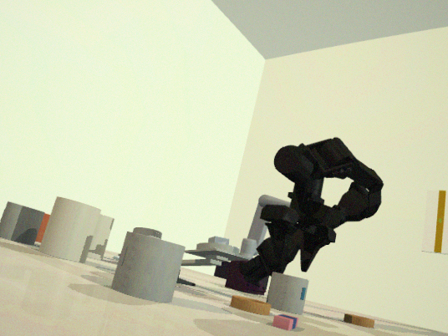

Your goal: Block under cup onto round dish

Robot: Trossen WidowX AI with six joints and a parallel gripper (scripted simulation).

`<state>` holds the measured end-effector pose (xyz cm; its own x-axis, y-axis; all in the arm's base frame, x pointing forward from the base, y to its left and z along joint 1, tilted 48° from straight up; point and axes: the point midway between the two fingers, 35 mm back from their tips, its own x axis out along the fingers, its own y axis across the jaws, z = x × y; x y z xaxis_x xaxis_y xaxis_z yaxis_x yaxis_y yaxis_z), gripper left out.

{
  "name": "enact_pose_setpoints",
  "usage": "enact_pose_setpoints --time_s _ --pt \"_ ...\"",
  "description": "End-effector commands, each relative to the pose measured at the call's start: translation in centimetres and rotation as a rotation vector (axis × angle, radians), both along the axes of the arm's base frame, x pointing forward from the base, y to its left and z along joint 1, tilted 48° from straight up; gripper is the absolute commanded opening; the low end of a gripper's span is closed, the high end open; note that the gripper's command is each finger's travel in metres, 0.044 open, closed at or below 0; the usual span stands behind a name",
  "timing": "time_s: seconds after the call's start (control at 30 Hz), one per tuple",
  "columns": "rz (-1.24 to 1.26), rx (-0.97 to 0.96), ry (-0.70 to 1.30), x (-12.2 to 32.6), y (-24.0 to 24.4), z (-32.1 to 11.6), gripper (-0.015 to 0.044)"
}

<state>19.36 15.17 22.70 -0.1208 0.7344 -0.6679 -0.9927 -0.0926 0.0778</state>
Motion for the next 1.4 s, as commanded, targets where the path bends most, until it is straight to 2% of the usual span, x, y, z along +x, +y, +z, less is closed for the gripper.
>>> enact_pose_setpoints --time_s 0.0,0.07,0.23,0.5,0.87,1.37 --pt "-0.037 0.012 -0.026 1.3 -0.6 0.2 0.0309" --pt "-0.068 0.017 -0.043 2.5 -1.2 0.2 0.026" --pt "-0.084 0.001 -0.015 5.7 -2.9 -0.6 0.026" --pt "-0.119 -0.003 0.058 12.2 -8.6 -4.1 0.026" --pt "-0.201 -0.051 0.152 12.4 -8.7 -4.1 0.026" --pt "-0.17 -0.048 0.192 12.3 -7.2 -5.5 0.026"
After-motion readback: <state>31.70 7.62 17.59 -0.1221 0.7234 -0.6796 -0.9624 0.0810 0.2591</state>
